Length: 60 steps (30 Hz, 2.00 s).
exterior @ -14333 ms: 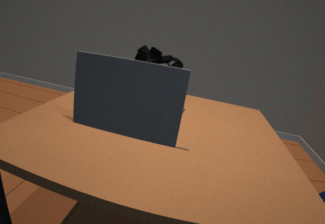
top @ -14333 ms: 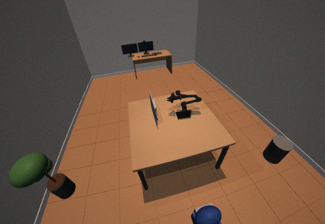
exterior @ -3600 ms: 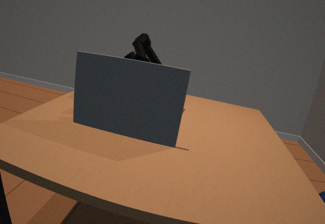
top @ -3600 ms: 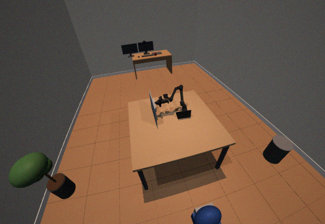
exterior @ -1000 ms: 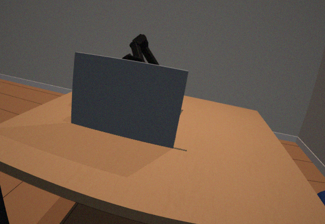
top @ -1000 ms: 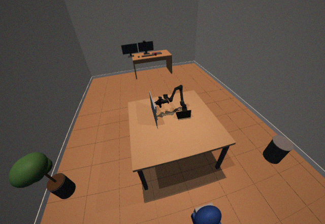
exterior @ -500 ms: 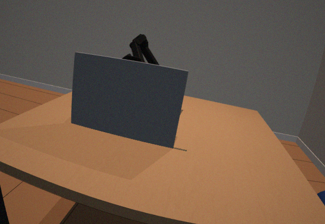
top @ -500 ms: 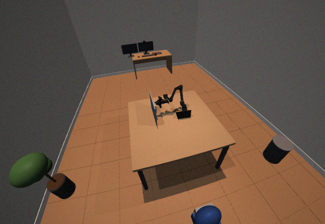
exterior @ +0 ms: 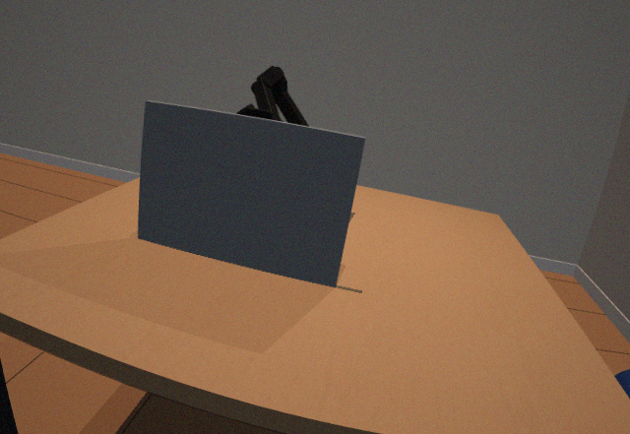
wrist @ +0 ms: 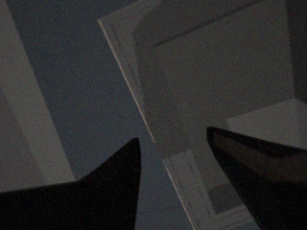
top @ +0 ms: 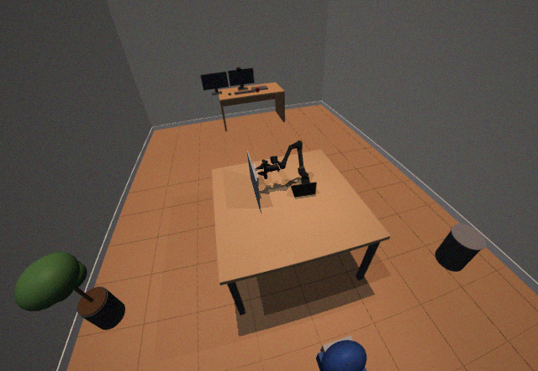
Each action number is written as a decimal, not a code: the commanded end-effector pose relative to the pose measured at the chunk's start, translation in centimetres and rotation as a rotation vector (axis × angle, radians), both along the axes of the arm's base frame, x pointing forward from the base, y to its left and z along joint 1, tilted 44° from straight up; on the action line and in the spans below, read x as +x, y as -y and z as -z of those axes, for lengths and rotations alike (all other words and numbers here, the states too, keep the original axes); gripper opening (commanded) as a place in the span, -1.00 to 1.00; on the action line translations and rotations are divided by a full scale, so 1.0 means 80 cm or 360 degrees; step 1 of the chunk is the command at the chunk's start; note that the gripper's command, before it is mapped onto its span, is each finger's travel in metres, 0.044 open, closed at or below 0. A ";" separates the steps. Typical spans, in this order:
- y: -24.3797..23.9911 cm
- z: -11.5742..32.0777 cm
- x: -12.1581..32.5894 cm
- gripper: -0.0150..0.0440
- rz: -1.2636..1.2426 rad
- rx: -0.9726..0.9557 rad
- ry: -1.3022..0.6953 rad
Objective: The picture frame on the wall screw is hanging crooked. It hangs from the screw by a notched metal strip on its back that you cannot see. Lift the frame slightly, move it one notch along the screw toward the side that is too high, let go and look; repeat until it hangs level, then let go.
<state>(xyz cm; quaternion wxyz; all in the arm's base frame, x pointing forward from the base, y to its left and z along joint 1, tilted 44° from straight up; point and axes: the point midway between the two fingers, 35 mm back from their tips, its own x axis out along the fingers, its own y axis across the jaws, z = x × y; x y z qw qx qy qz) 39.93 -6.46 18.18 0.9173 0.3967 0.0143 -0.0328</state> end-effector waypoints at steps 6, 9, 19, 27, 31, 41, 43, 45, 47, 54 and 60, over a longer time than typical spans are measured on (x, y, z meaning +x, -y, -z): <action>0.001 -0.011 -0.053 0.39 -0.0012 -0.0207 -0.0012; -0.001 -0.011 -0.087 0.39 -0.0020 -0.0341 -0.0019; -0.007 -0.015 -0.122 0.39 -0.0022 -0.0466 -0.0021; -0.030 -0.037 -0.172 0.39 -0.0032 -0.0584 -0.0032; -0.041 -0.039 -0.200 0.39 -0.0037 -0.0644 -0.0038; -0.052 -0.037 -0.231 0.39 -0.0046 -0.0705 -0.0035; -0.053 -0.034 -0.236 0.39 -0.0044 -0.0722 -0.0045; -0.053 -0.033 -0.237 0.39 -0.0044 -0.0724 -0.0047; -0.053 -0.033 -0.237 0.39 -0.0044 -0.0724 -0.0047; -0.053 -0.033 -0.237 0.39 -0.0044 -0.0724 -0.0047; -0.053 -0.033 -0.237 0.39 -0.0044 -0.0724 -0.0047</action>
